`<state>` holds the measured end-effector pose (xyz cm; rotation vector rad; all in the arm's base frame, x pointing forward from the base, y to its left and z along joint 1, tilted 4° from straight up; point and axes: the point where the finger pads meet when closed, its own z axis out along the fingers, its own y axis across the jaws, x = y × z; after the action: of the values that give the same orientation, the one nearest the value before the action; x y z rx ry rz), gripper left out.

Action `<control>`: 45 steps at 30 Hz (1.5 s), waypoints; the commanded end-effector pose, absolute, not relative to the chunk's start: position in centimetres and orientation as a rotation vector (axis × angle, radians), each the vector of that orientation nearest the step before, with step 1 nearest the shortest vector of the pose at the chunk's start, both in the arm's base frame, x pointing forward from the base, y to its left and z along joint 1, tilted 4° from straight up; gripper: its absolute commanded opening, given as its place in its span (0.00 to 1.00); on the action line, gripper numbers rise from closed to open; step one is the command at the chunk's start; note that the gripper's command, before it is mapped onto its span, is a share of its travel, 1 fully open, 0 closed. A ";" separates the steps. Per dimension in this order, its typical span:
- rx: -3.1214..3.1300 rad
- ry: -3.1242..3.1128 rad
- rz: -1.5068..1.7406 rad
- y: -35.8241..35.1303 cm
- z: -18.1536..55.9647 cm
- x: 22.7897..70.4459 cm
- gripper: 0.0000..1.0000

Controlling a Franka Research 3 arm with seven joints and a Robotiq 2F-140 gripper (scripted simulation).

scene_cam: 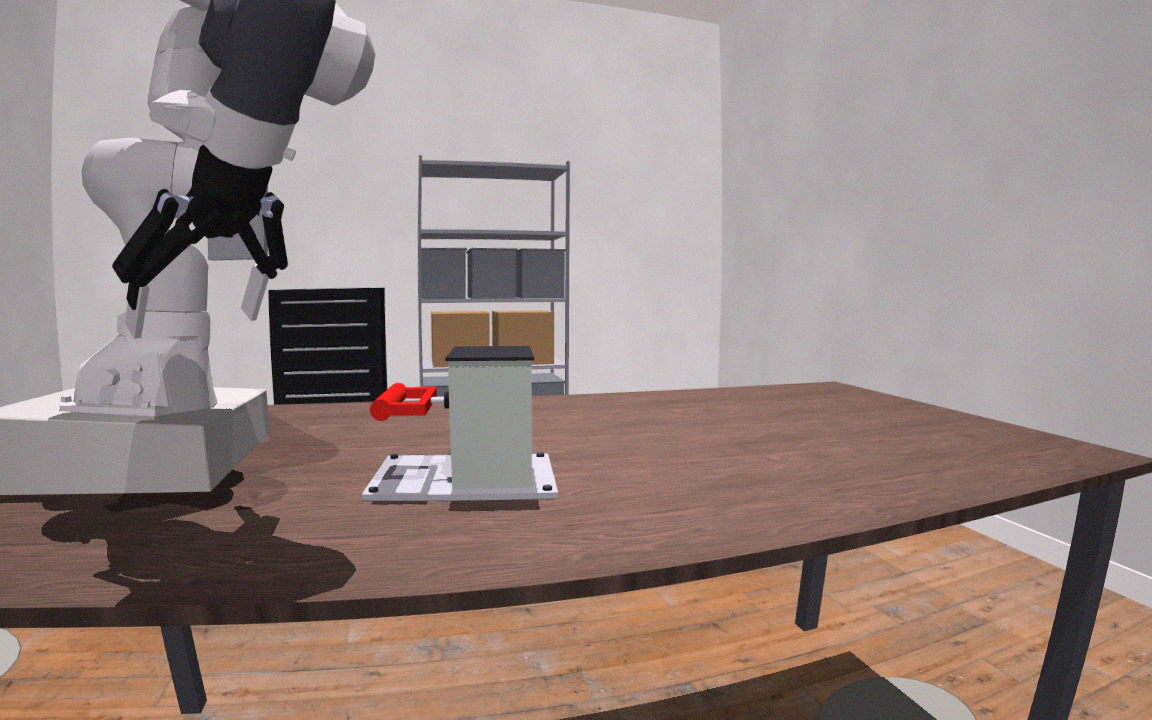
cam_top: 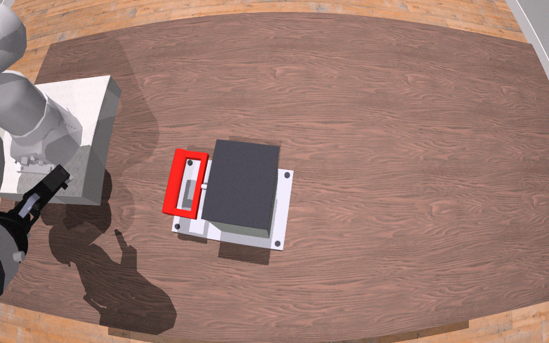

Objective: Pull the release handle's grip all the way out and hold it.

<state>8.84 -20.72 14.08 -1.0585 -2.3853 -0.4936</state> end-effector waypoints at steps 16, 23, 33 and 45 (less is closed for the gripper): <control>-1.555 -2.290 -0.258 -20.4 13.4 17.3 1.00; -1.720 -2.256 -0.200 -19.7 13.4 20.5 1.00; -1.890 -2.209 -0.153 -18.9 13.5 23.5 1.00; -2.049 -2.152 -0.122 -18.1 13.5 26.0 1.00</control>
<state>25.53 -17.84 13.57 -1.9278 -2.2427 -0.1393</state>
